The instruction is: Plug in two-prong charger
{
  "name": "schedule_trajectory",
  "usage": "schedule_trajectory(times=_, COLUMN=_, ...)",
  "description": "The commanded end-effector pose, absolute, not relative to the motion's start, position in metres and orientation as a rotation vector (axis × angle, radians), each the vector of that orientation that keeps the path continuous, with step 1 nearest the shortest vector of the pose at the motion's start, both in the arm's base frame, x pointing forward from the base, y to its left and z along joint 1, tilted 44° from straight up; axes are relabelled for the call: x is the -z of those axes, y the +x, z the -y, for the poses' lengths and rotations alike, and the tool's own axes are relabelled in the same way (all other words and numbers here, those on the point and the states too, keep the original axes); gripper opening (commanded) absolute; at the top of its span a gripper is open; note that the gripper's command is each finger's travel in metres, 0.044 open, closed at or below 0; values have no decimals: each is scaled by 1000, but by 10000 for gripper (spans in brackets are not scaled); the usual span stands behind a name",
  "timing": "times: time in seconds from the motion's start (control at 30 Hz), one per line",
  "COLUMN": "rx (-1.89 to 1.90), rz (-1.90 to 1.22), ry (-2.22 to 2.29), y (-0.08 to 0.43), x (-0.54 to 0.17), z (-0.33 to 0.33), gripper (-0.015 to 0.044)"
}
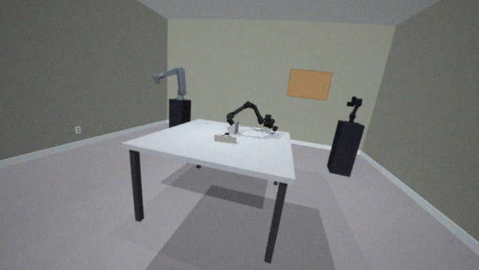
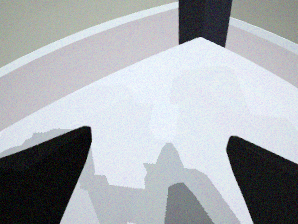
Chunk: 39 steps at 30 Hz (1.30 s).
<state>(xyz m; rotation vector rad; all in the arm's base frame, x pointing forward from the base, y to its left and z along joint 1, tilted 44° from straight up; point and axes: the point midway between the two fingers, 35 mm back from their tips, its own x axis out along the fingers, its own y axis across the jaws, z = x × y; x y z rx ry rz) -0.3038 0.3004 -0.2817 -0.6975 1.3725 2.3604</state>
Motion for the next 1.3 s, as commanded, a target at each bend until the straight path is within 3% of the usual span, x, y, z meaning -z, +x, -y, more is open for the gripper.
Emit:
schedule_trajectory(times=0.0, rx=-2356, rz=-1375, ry=-696, y=-303, x=282, z=-301, gripper=426)
schedule_trajectory(times=0.53, rx=-1972, rz=-1468, ry=-624, y=-231, x=269, z=-357, gripper=440)
schedule_trajectory(times=1.27, rx=-1417, rz=-1484, ry=-560, y=-94, x=252, z=-397, gripper=440)
